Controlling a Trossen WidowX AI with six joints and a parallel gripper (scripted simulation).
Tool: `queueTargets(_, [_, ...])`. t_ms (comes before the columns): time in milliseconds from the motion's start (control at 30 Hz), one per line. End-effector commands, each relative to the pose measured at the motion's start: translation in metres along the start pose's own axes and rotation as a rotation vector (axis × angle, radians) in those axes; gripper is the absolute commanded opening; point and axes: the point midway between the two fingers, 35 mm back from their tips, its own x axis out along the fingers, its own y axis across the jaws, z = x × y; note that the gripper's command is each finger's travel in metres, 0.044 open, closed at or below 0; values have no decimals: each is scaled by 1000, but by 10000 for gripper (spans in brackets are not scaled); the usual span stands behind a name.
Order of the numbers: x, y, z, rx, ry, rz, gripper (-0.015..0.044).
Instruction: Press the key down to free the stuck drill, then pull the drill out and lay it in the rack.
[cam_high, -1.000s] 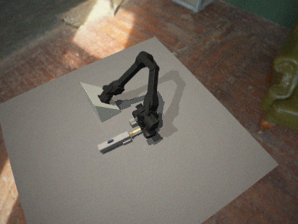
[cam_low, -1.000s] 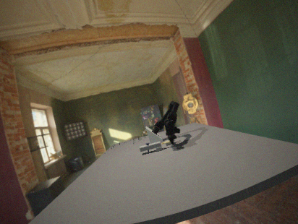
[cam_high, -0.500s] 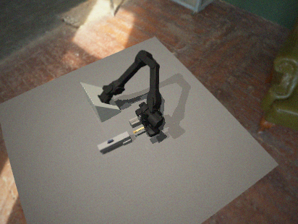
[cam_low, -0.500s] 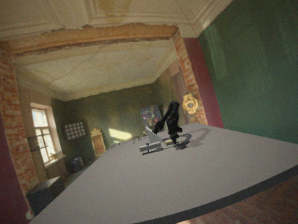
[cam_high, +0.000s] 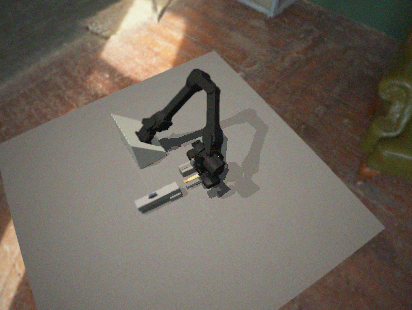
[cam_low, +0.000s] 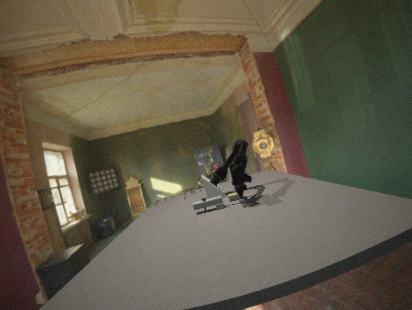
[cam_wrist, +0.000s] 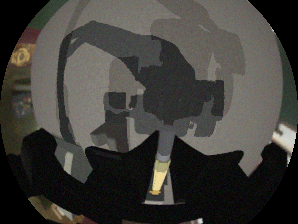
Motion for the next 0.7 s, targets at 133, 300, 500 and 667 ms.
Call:
queueTargets(133, [-5,0,-1,-3,-2,-2,0])
queueTargets(300, [-7,1,-1,-3,-2,-2,0])
queueTargets(500, [-10,1,-2,-3,-1,-2,0])
queueTargets(667, [-12,1,-2,-3,-1,-2,0])
